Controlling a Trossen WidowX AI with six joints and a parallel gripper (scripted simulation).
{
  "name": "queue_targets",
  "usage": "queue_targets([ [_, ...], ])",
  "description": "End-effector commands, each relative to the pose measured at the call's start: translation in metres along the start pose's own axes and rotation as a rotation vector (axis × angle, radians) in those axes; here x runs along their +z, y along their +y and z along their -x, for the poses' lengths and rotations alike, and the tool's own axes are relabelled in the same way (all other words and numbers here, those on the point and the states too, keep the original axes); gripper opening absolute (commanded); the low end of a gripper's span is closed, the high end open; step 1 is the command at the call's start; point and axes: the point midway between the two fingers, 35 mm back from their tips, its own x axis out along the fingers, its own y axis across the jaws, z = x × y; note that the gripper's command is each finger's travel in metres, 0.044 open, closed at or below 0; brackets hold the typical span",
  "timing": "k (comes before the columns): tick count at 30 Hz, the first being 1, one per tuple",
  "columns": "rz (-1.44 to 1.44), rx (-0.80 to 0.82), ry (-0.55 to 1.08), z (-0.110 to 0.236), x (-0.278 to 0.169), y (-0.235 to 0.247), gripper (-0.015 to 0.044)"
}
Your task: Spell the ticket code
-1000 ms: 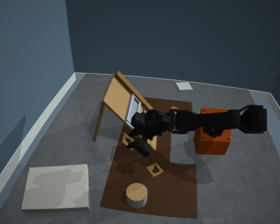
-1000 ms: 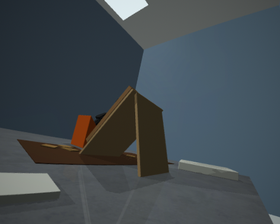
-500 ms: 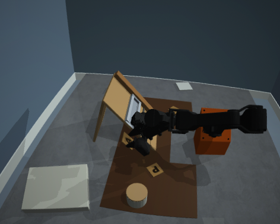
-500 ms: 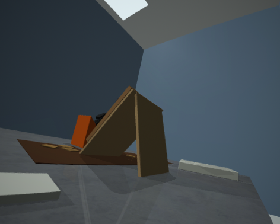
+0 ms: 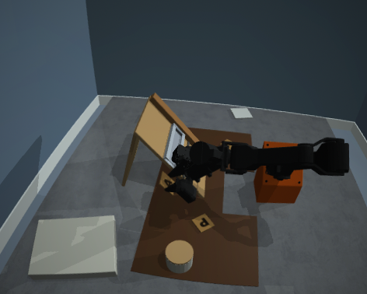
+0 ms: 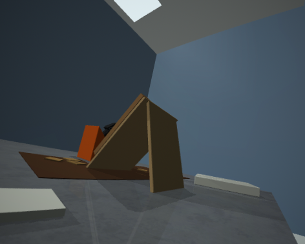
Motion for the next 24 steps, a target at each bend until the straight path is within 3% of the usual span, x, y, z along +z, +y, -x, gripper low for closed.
queue_targets([
  [1, 0.0, -0.001, 0.009, -0.001, -0.004, -0.004, 0.0],
  [24, 0.0, -0.002, 0.009, -0.002, -0.006, -0.016, 0.0],
])
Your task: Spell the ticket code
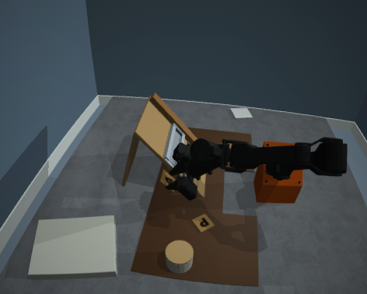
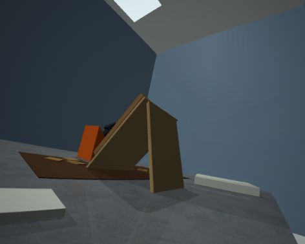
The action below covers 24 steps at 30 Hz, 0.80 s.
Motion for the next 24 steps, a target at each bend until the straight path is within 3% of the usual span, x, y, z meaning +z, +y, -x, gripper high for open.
queue_targets([
  [1, 0.001, -0.002, 0.01, -0.001, -0.003, -0.005, 0.0],
  [24, 0.001, -0.003, 0.01, -0.001, -0.003, -0.016, 0.0],
])
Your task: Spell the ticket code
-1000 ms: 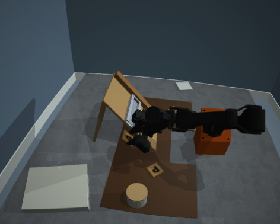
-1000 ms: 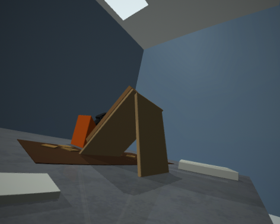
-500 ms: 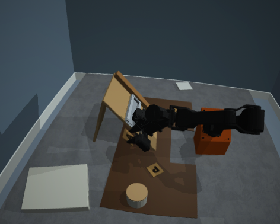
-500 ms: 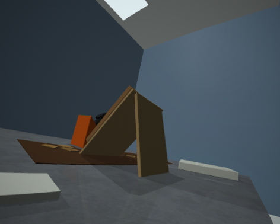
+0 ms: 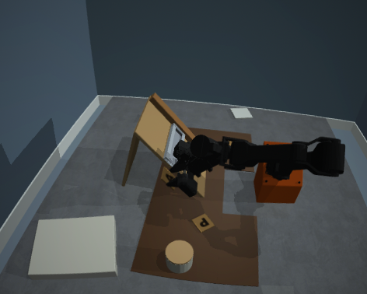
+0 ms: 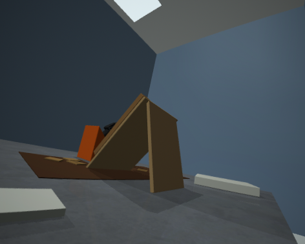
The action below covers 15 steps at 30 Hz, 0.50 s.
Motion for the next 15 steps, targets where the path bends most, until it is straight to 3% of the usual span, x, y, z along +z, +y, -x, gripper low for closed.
queue_targets([
  [1, 0.001, -0.001, 0.009, -0.001, -0.0027, -0.0044, 0.0],
  [15, 0.001, -0.002, 0.009, -0.001, -0.0027, -0.0115, 0.0],
])
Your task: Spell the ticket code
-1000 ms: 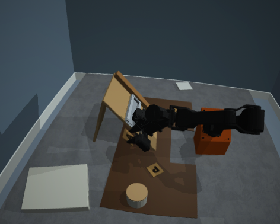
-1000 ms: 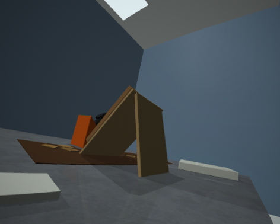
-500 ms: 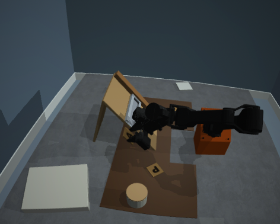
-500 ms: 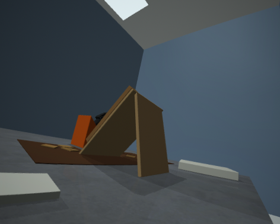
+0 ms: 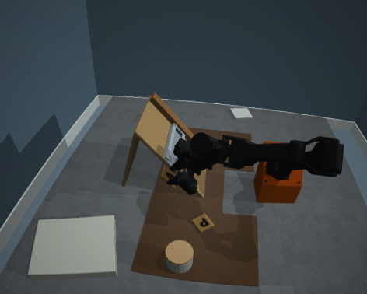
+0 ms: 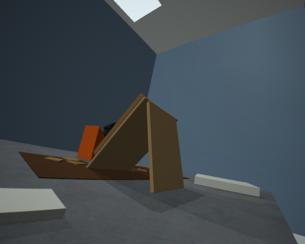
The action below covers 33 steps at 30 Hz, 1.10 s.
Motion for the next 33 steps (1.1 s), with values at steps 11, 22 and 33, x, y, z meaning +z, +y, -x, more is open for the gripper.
queue_targets([
  [11, 0.001, -0.002, 0.009, -0.001, -0.003, -0.009, 0.0],
  [22, 0.001, -0.002, 0.009, -0.001, -0.003, -0.015, 0.0],
  [33, 0.001, -0.002, 0.009, -0.001, -0.003, -0.021, 0.0],
])
